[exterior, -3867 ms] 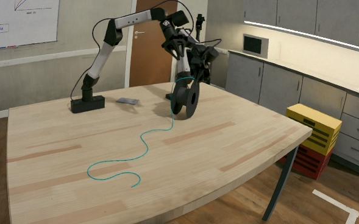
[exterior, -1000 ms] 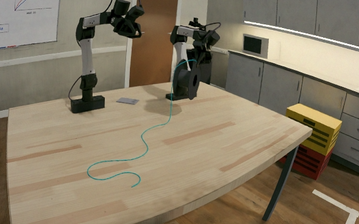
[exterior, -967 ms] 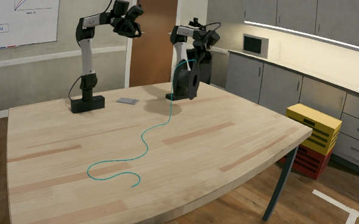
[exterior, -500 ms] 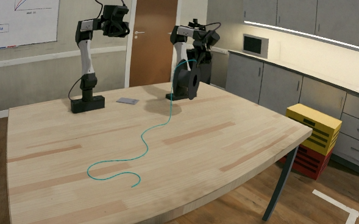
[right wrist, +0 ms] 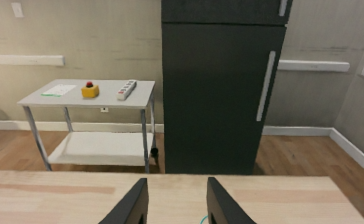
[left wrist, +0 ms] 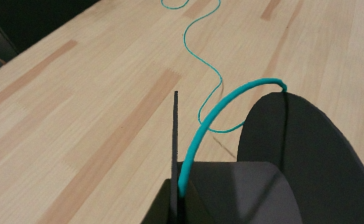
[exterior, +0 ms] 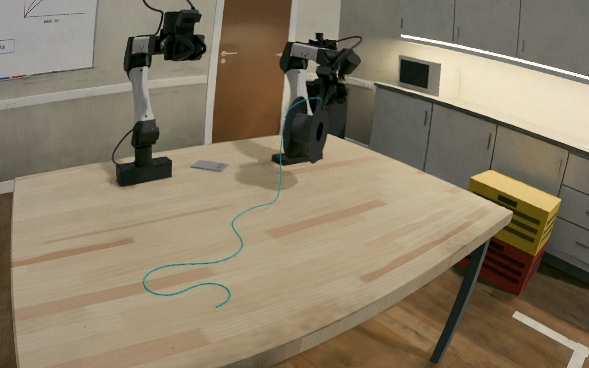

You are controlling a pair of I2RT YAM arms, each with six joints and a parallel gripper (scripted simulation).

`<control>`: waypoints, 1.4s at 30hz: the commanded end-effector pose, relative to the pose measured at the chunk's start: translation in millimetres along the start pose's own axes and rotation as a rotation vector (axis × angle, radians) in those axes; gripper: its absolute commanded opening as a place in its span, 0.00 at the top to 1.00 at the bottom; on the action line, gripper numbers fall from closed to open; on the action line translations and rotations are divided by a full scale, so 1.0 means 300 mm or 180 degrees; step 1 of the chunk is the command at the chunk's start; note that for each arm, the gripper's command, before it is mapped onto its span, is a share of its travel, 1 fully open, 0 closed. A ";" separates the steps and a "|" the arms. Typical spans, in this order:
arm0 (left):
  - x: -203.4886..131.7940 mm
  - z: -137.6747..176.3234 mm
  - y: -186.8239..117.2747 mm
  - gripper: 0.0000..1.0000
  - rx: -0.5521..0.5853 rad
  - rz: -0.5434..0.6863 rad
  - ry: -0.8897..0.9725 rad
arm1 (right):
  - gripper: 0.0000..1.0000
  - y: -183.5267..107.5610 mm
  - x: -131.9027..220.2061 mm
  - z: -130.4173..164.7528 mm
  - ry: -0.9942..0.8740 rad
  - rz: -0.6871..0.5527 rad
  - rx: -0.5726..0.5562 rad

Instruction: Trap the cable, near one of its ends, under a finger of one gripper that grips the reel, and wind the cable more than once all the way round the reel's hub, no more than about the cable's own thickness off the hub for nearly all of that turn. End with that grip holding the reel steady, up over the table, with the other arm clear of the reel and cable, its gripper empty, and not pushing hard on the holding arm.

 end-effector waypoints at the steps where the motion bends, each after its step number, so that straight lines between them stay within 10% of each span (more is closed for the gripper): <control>1: 0.015 -0.096 -0.022 1.00 -0.0200 -0.0044 0.0125 | 0.70 -0.013 0.002 -0.017 0.0070 -0.0045 -0.0111; 42: 0.010 -0.332 -0.022 1.00 -0.0152 -0.0052 0.0089 | 0.70 -0.014 0.003 -0.016 0.0075 -0.0042 -0.0107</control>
Point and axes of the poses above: on each arm, the point where the finger pads meet when closed, its own y axis out along the fingers, its own x axis across the jaws, z = x × y, the point moved 1 cm from there along -y, back along the fingers, and after that the axes turned 8 degrees about y, right-handed, at the moved point
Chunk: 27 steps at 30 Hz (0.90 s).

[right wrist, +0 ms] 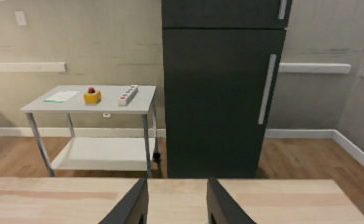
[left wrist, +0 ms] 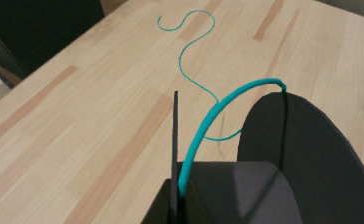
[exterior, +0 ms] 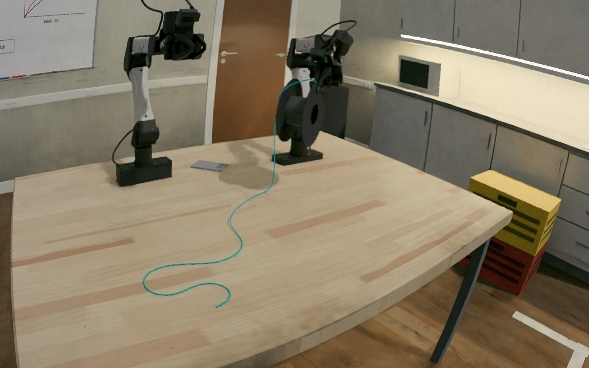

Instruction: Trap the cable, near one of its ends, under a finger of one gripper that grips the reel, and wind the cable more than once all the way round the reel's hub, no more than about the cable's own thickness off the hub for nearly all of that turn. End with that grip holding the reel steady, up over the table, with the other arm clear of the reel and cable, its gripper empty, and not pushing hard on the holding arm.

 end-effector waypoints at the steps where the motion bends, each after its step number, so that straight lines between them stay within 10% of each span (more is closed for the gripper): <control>1: 0.013 -0.110 -0.030 1.00 -0.0190 -0.0073 0.0070 | 0.70 -0.011 0.003 -0.005 0.0022 -0.0027 -0.0044; 27: 0.007 -0.344 -0.031 1.00 -0.0163 -0.0059 0.0050 | 0.70 -0.011 0.002 -0.005 0.0022 -0.0027 -0.0045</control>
Point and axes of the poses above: on each arm, the point where the finger pads meet when closed, its own y axis out along the fingers, its own x axis across the jaws, z = x × y, the point moved 1 cm from there along -y, back along the fingers, and after that the axes turned 8 degrees about y, right-handed, at the moved point
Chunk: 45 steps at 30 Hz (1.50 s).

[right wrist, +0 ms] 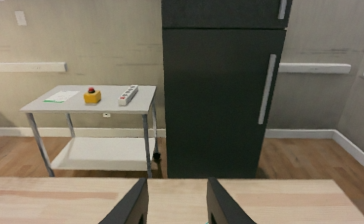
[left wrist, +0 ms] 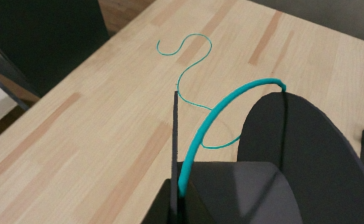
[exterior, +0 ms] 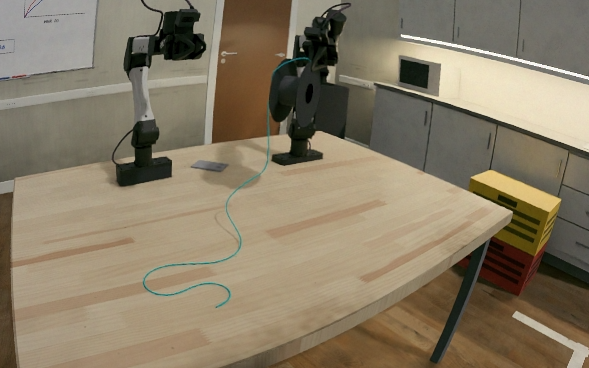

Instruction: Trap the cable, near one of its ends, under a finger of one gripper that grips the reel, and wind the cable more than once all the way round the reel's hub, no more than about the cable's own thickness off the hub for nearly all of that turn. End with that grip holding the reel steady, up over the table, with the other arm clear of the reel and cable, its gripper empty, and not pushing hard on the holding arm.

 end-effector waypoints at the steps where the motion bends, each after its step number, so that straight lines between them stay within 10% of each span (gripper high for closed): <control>1: 0.001 -0.087 -0.030 1.00 -0.0171 -0.0045 0.0037 | 0.70 -0.011 0.002 -0.005 0.0022 -0.0027 -0.0045; 45: -0.002 -0.302 -0.027 1.00 -0.0197 -0.0022 0.0044 | 0.70 -0.011 0.002 -0.005 0.0022 -0.0026 -0.0045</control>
Point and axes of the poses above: on each arm, the point where the finger pads meet when closed, its own y axis out along the fingers, its own x axis across the jaws, z = x × y, the point moved 1 cm from there along -y, back along the fingers, and after that the axes turned 8 degrees about y, right-handed, at the moved point
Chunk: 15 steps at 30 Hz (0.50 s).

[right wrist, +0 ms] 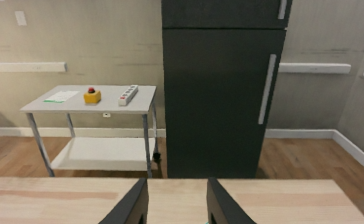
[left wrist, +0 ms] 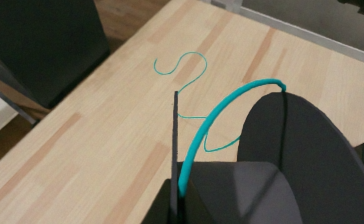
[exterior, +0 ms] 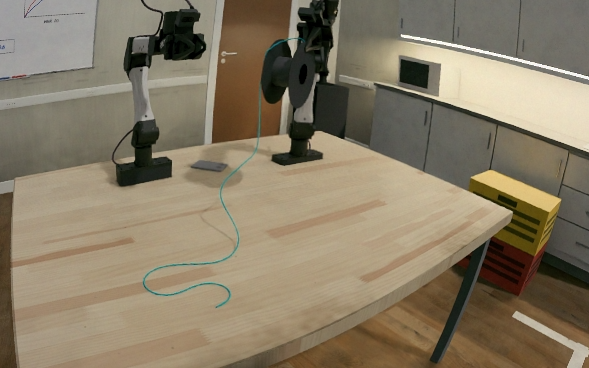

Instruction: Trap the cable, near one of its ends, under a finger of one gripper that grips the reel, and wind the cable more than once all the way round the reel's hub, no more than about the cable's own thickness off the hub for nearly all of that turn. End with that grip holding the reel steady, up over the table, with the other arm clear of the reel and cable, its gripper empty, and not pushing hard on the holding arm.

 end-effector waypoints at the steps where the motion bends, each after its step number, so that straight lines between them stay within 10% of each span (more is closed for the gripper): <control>1: -0.003 -0.072 -0.031 1.00 -0.0229 -0.0039 0.0057 | 0.70 -0.011 0.002 -0.005 0.0022 -0.0026 -0.0045; 15: -0.004 -0.083 -0.039 1.00 -0.0262 -0.0048 0.0071 | 0.70 -0.011 0.002 -0.005 0.0022 -0.0026 -0.0045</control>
Point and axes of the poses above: on each arm, the point where the finger pads meet when closed, its own y axis out along the fingers, its own x axis across the jaws, z = x × y, the point moved 1 cm from there along -y, back along the fingers, and after that the axes turned 8 degrees about y, right-handed, at the moved point
